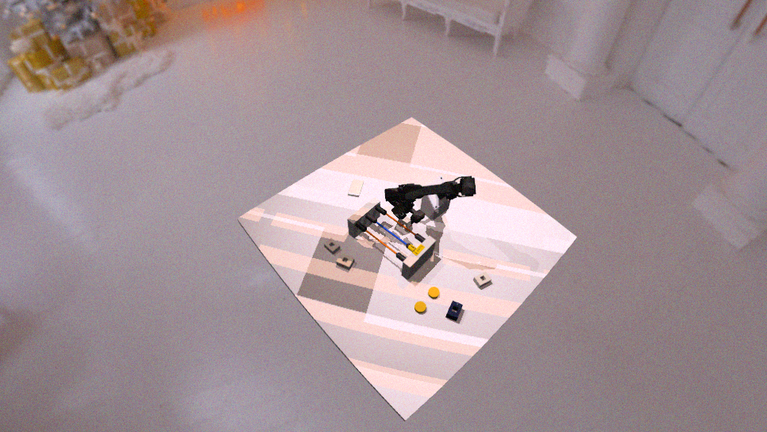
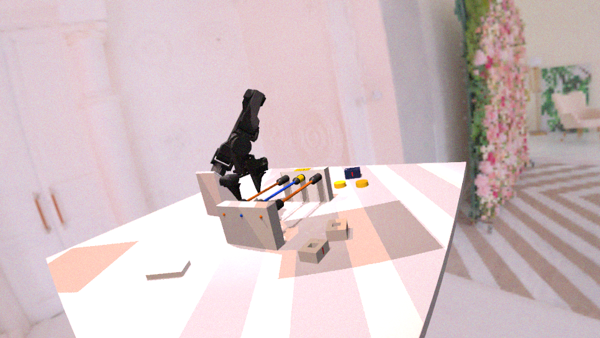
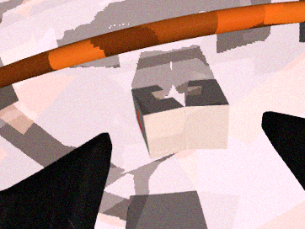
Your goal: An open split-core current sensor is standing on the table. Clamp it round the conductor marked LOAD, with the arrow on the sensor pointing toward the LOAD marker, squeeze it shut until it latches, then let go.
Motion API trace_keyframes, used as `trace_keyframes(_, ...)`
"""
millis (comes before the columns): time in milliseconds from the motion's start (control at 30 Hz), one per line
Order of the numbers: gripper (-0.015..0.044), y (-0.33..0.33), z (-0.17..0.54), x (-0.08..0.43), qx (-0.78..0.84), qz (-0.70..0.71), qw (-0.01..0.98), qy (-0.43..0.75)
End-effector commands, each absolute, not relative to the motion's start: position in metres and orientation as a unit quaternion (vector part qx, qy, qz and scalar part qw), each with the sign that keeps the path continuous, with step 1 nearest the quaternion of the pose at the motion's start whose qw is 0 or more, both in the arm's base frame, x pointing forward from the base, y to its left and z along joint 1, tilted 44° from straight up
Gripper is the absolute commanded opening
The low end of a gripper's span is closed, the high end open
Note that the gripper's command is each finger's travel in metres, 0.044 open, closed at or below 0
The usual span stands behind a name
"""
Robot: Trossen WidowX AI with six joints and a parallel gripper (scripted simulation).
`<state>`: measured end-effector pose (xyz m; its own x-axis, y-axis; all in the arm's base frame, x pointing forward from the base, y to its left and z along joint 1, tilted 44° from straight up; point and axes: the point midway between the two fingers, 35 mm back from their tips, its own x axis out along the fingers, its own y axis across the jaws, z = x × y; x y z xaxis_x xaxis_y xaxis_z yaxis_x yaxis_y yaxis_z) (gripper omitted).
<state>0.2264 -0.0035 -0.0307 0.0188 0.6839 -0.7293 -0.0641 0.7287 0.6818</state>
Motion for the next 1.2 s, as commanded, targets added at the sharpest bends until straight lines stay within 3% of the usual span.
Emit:
trace_keyframes(0,0.0440,0.004,-0.036,0.223,0.247,0.279,0.667,0.645)
trace_keyframes(333,0.0440,0.011,-0.043,0.222,0.247,0.280,0.667,0.645)
trace_keyframes(533,0.0282,0.008,-0.041,0.225,0.242,0.280,0.670,0.643)
trace_keyframes(933,0.0202,0.008,-0.041,0.225,0.242,0.280,0.670,0.643)
trace_keyframes(1167,0.0019,-0.011,-0.025,0.229,0.241,0.277,0.671,0.644)
